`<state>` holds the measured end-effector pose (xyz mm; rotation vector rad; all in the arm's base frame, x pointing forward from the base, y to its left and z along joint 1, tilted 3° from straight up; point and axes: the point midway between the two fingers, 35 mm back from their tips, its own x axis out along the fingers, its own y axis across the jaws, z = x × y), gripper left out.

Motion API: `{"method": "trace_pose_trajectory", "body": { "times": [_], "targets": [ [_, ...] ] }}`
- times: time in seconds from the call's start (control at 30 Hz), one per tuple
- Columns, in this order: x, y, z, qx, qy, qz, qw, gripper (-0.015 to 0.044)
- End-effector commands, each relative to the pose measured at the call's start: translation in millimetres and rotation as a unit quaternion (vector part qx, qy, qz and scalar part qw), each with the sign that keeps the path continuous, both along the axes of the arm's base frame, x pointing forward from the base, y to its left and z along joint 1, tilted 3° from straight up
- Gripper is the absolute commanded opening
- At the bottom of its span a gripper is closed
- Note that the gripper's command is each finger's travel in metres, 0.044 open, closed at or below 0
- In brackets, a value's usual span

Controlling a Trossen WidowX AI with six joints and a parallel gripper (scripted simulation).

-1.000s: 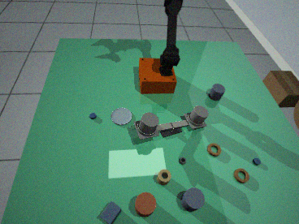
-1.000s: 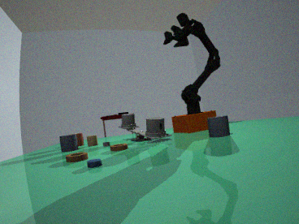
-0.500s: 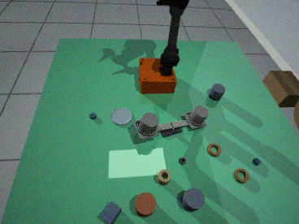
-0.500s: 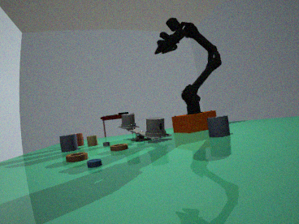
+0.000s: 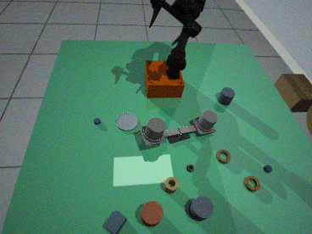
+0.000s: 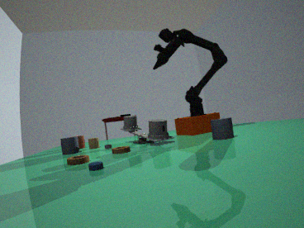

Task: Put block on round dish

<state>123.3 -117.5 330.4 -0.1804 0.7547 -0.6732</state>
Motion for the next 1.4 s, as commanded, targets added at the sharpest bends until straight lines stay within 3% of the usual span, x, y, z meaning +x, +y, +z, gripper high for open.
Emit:
{"method": "trace_pose_trajectory", "body": {
  "times": [0.0,0.4,0.8,1.0,1.37],
  "targets": [
    [15,3,-28,0.031,0.032,0.049,0.998,0.0440],
    [43,26,-103,0.128,0.059,0.211,0.967,0.0440],
    [55,53,-154,0.203,-0.006,0.346,0.916,0.0440],
    [57,54,-155,0.214,-0.006,0.342,0.915,0.0440],
    [76,65,-164,0.363,0.022,0.241,0.900,0.0440]
  ]
}}
